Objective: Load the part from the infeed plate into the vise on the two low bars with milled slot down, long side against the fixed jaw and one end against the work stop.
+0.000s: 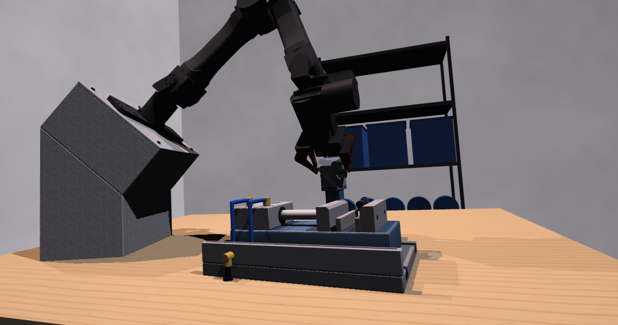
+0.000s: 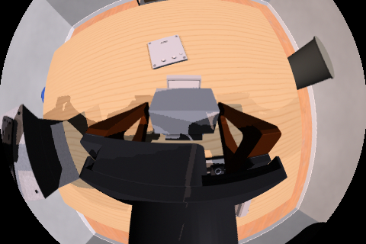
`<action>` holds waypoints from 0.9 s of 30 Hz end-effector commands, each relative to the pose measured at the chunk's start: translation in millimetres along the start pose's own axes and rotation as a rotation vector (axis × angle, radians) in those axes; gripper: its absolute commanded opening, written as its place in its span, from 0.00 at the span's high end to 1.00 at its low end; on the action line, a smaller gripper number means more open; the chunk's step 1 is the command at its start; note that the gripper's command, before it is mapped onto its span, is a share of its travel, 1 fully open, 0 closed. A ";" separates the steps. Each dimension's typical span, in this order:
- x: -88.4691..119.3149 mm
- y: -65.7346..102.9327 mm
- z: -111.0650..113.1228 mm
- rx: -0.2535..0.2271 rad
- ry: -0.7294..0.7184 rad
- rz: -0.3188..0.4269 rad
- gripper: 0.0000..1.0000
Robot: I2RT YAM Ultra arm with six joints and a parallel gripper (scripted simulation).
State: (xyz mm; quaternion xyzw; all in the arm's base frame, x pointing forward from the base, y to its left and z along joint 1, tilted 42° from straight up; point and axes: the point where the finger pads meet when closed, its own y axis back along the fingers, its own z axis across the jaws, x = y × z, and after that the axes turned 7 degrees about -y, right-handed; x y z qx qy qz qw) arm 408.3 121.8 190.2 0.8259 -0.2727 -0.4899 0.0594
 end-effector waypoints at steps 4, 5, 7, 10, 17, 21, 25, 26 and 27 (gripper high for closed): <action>-9.1 2.6 3.9 0.000 -0.003 0.017 0.19; -8.7 2.5 4.6 -0.001 -0.004 0.022 0.19; -6.1 4.3 4.6 0.004 -0.010 0.036 0.19; -10.8 4.1 -0.3 0.011 0.006 0.048 0.19; -8.6 4.7 1.4 0.014 -0.001 0.080 0.19; -9.1 2.8 4.0 0.011 -0.002 0.105 0.19; -9.1 3.3 3.2 0.017 -0.001 0.134 0.19; -9.5 2.9 3.3 0.017 0.000 0.141 0.19; -9.6 3.0 3.2 0.018 0.000 0.149 0.19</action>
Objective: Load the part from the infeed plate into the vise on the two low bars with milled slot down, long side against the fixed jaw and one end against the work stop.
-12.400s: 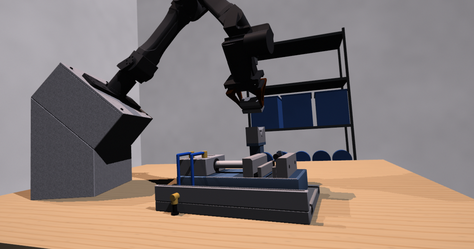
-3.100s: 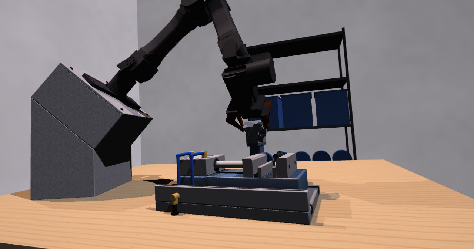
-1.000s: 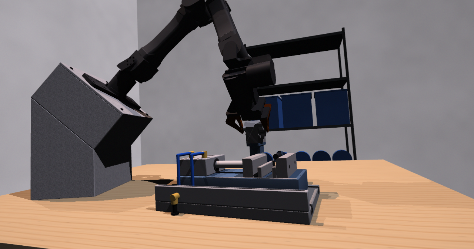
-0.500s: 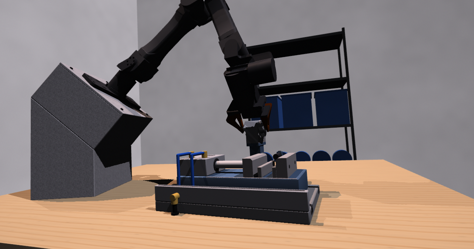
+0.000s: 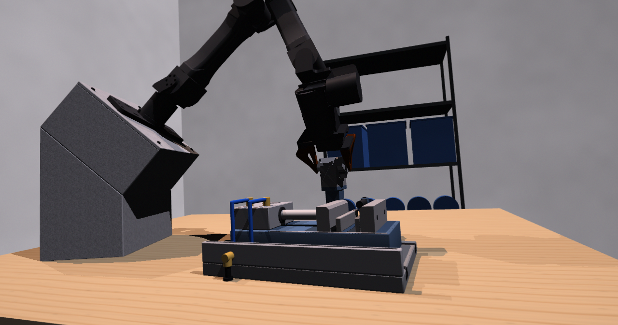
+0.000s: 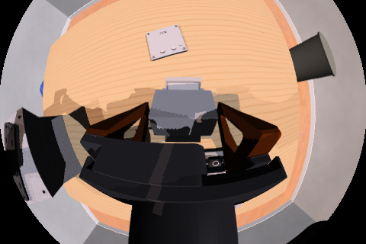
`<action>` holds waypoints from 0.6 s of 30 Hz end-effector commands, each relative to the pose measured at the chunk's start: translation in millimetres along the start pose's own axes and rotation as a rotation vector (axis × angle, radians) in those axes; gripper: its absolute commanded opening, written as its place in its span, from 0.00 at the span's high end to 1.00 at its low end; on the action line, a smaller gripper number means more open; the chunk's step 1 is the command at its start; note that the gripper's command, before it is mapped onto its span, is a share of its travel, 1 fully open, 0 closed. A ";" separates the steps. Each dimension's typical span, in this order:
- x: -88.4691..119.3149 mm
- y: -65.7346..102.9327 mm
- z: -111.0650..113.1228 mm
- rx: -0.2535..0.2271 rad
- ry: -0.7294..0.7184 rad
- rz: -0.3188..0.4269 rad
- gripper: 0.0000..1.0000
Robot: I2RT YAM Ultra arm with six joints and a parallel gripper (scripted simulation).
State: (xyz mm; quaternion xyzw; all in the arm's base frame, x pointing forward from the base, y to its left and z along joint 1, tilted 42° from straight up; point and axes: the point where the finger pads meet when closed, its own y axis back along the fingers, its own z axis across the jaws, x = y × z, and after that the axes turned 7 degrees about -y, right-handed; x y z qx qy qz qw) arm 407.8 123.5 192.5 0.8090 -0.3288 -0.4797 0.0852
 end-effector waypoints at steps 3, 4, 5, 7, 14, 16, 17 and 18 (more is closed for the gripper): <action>-7.1 4.7 2.2 0.006 -0.005 0.036 0.19; -7.1 4.7 2.2 0.006 -0.005 0.036 0.19; -3.5 8.5 -1.0 0.019 -0.009 0.051 0.19; -8.5 5.4 -0.2 0.014 0.001 0.059 0.19; -14.0 7.8 -8.5 0.038 0.018 0.117 0.19; -14.1 7.8 -8.5 0.040 0.018 0.135 0.19; -14.1 7.9 -8.5 0.042 0.017 0.145 0.19; -14.2 7.9 -8.6 0.043 0.017 0.154 0.19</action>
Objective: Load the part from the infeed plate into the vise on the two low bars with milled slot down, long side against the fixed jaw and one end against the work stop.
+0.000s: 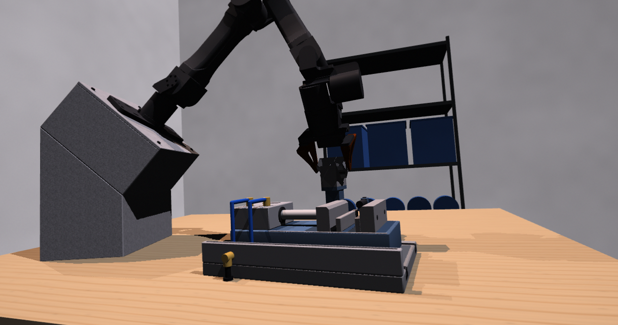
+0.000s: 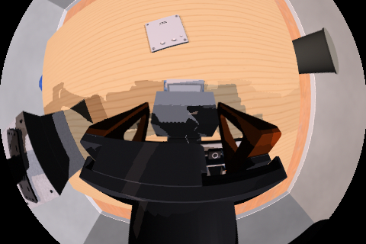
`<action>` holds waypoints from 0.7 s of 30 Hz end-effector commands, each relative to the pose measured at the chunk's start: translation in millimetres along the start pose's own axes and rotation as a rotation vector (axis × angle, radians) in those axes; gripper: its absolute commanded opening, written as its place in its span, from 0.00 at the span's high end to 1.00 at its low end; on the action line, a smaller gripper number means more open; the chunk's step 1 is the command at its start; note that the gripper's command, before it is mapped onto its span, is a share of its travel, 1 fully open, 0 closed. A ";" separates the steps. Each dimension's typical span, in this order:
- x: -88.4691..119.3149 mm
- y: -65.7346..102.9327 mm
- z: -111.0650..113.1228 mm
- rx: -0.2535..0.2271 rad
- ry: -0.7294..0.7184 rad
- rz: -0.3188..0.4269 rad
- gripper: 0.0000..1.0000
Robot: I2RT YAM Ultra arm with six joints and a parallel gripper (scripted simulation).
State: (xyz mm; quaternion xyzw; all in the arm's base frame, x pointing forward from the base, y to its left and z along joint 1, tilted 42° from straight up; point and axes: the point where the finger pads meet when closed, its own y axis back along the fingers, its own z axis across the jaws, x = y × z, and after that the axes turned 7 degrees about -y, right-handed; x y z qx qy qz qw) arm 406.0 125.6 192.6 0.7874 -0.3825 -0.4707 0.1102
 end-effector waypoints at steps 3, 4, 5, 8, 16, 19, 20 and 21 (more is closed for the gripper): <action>-11.0 10.1 -10.5 0.032 0.014 0.037 0.19; -9.6 11.0 -11.3 0.036 0.012 0.049 0.19; -11.1 10.0 -10.5 0.035 0.014 0.056 0.19; -11.3 10.2 -10.6 0.039 0.013 0.086 0.19; -11.6 10.4 -10.6 0.051 0.011 0.169 0.19; -11.7 10.4 -10.6 0.054 0.011 0.190 0.19; -11.7 10.4 -10.6 0.054 0.011 0.190 0.19; -11.7 10.4 -10.6 0.056 0.011 0.201 0.19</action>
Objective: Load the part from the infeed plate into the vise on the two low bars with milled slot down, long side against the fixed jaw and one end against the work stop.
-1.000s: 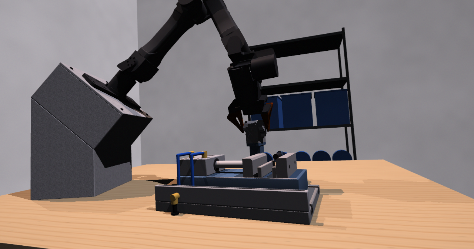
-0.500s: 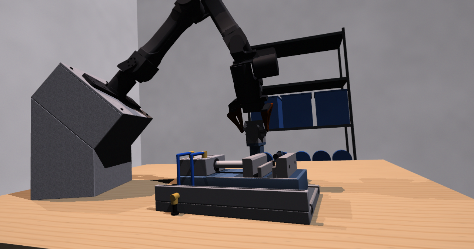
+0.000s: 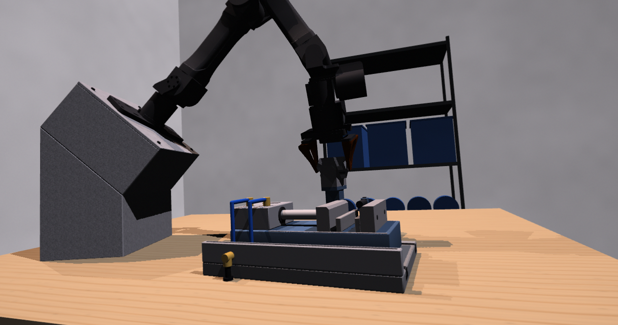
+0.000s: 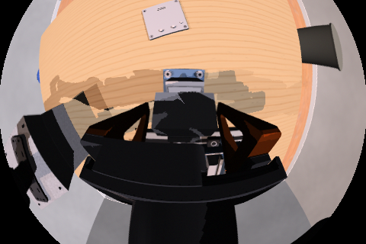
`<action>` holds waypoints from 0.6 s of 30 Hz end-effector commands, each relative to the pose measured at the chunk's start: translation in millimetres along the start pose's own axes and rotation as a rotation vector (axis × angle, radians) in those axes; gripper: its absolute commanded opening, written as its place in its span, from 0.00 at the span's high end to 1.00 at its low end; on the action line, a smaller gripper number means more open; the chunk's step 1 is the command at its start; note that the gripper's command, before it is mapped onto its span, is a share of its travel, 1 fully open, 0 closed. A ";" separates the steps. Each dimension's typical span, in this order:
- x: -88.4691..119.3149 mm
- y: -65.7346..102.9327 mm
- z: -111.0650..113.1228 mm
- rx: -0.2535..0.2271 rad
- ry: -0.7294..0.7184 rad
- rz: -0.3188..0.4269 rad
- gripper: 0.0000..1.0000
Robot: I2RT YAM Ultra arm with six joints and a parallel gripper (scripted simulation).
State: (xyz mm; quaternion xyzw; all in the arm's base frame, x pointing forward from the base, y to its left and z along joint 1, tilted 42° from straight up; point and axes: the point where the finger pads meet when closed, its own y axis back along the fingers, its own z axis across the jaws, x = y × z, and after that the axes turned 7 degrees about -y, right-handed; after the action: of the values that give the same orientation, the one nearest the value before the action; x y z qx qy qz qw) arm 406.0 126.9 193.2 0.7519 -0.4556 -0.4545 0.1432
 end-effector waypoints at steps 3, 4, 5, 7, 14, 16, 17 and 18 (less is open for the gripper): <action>-8.5 12.5 -10.8 0.039 0.006 0.056 0.19; -8.5 12.5 -10.8 0.041 0.005 0.067 0.19; -8.6 12.6 -10.8 0.042 0.005 0.078 0.19; -8.6 12.7 -10.8 0.045 0.005 0.100 0.19; -8.5 12.4 -10.6 0.055 0.002 0.180 0.19; -8.5 12.4 -10.6 0.055 0.002 0.180 0.19; -8.2 11.9 -10.3 0.055 0.001 0.192 0.19; -7.2 10.5 -9.6 0.052 -0.001 0.205 0.19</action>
State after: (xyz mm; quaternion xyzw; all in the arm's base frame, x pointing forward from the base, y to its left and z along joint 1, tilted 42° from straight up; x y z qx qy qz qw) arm 406.1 127.4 192.0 0.7101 -0.5235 -0.4368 0.1756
